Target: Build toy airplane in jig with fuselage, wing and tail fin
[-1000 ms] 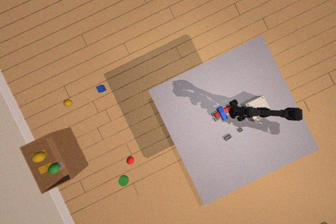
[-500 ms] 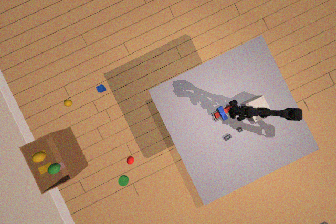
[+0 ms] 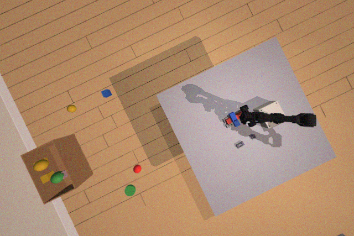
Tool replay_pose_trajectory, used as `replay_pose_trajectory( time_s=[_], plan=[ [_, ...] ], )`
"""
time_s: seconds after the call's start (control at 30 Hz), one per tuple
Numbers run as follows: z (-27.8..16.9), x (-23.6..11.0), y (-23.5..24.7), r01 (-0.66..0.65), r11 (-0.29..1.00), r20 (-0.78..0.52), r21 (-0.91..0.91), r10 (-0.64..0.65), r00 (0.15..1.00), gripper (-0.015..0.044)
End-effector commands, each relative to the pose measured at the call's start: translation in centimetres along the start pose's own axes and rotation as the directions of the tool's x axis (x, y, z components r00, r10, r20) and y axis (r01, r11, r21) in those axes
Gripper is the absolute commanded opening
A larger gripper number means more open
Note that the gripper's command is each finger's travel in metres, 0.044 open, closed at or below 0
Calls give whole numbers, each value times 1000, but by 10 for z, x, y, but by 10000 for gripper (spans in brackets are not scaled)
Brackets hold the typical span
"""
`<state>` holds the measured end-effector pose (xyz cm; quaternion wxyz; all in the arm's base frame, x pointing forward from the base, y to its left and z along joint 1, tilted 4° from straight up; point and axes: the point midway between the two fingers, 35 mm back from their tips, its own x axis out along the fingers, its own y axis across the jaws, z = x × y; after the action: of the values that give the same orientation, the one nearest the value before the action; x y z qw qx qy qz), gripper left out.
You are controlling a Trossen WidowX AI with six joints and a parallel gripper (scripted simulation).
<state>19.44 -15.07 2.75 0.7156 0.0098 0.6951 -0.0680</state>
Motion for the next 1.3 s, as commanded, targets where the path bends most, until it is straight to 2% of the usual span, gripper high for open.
replay_pose_trajectory(
  time_s=[0.0,0.47,0.6,0.67,0.77,1.1,1.27],
  plan=[
    [-3,8,2,-7,1000,-12,-6,7,1000,67],
    [-2,15,1,-4,1000,-7,0,4,1000,78],
    [-2,15,1,-4,1000,-7,0,4,1000,52],
    [-2,15,1,-4,1000,-7,0,4,1000,0],
    [-2,15,1,-4,1000,-7,0,4,1000,0],
    [-2,15,1,-4,1000,-7,0,4,1000,260],
    [-2,15,1,-4,1000,-7,0,4,1000,260]
  ],
)
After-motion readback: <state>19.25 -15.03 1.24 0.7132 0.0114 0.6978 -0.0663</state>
